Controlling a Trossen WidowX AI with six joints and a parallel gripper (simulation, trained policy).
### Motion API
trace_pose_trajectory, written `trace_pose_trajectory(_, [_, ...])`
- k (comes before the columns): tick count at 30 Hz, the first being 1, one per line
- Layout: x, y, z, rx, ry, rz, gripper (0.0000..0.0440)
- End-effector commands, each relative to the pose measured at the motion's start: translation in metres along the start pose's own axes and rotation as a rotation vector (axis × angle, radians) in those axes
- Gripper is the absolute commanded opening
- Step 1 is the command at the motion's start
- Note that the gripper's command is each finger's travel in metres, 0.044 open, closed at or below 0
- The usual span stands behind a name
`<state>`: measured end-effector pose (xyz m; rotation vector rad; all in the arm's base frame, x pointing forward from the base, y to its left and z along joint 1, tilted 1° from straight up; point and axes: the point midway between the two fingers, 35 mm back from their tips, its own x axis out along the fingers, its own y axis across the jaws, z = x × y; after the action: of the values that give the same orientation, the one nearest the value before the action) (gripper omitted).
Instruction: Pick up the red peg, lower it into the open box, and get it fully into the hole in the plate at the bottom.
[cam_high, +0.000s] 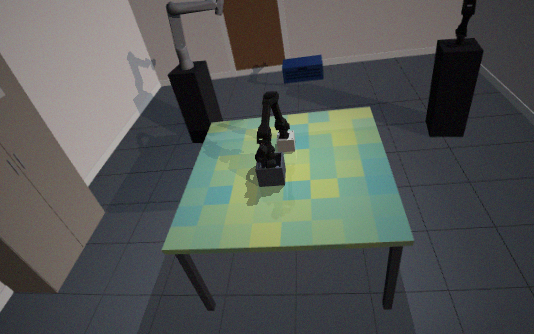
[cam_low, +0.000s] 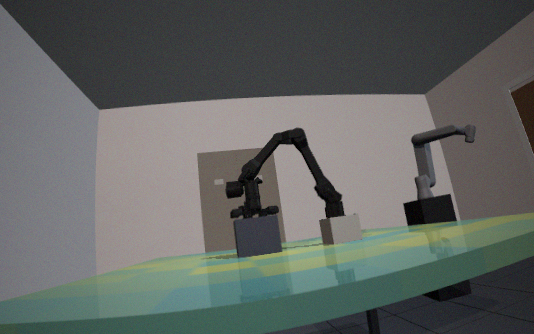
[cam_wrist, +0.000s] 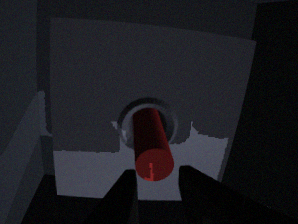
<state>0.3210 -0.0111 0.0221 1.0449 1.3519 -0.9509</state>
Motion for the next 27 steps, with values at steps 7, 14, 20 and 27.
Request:
trace_pose_trajectory(7, [-0.021, -0.007, -0.025, 0.029, 0.119, -0.03, 0.004])
trace_pose_trajectory(14, [-0.032, -0.012, -0.039, 0.06, 0.177, -0.052, 0.0023])
trace_pose_trajectory(20, [-0.048, -0.001, -0.035, 0.079, 0.209, -0.017, 0.0])
trace_pose_trajectory(27, [-0.068, 0.012, -0.03, 0.094, 0.265, 0.042, 0.0012])
